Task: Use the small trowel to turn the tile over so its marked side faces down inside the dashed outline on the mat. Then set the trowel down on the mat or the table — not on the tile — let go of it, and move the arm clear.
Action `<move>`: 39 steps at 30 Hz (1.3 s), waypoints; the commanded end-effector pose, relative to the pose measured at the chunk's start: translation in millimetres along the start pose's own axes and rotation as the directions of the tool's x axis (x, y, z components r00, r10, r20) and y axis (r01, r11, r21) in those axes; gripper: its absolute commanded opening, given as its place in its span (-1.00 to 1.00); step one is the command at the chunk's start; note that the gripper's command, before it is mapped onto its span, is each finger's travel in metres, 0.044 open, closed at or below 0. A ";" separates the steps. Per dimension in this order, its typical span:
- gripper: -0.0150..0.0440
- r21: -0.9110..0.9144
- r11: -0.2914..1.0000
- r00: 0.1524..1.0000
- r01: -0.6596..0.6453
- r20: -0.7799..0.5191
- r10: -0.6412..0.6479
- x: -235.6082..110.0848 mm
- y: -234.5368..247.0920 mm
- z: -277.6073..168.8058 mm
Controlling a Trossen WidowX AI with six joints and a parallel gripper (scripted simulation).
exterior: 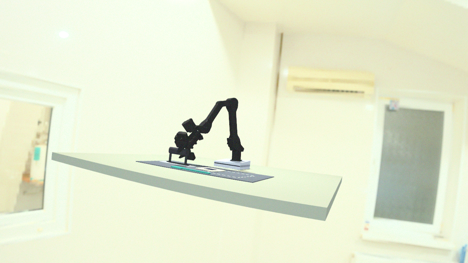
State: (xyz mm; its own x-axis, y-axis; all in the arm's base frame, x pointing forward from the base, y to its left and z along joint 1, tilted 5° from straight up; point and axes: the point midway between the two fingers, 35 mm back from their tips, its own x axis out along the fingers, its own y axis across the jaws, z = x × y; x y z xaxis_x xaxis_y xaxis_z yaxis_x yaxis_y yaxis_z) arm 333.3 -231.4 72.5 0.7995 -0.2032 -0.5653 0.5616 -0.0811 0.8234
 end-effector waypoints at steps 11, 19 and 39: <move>-0.49 0.000 1.000 1.000 0.000 0.000 0.000 -35.7 43.8 0.5; -0.49 0.000 1.000 1.000 0.000 0.000 0.000 -38.6 46.6 0.2; -0.49 -0.010 1.000 0.996 0.014 0.092 -0.013 -30.3 41.0 -46.1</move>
State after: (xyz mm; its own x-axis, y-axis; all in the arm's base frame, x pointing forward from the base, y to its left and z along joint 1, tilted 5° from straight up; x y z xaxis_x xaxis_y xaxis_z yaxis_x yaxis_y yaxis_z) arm 337.4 -195.2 114.6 0.7618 -0.2558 -0.5951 0.5947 -0.0881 0.7991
